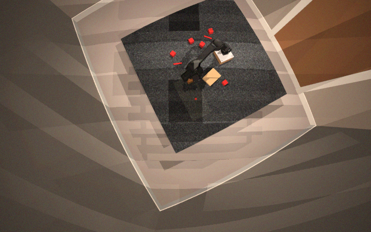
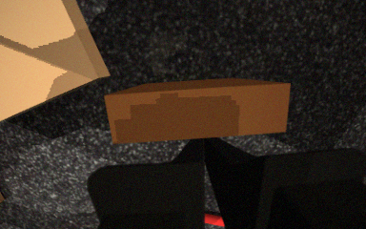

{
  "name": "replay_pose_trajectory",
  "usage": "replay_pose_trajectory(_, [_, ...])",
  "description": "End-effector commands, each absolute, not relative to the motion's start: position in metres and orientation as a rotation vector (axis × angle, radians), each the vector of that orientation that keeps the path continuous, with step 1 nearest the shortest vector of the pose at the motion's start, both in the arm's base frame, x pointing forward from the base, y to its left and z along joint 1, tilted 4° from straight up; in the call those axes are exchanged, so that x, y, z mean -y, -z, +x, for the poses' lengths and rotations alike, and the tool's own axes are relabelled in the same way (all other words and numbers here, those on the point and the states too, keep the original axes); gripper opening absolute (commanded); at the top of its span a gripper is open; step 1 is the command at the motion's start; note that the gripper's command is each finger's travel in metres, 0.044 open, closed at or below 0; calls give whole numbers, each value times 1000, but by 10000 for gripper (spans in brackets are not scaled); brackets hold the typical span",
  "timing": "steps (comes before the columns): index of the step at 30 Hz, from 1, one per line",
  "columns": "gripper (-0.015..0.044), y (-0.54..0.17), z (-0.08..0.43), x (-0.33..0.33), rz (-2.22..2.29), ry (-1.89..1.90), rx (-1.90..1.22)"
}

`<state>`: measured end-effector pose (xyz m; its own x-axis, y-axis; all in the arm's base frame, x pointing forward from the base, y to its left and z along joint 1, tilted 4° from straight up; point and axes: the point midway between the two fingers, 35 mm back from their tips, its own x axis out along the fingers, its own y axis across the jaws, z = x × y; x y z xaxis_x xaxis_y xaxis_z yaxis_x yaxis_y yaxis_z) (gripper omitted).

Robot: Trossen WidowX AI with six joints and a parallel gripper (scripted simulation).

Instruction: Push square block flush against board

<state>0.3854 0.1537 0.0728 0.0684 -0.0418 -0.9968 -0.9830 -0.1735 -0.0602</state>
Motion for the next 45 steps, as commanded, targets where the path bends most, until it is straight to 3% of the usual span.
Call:
replay_pose_trajectory(1, [0,-69,384,-160,-1398,-1265,-1122])
replay_pose_trajectory(21, [0,-67,377,-191,-1395,-1267,-1120])
replay_pose_trajectory(45, [0,-69,385,-157,-1398,-1265,-1122])
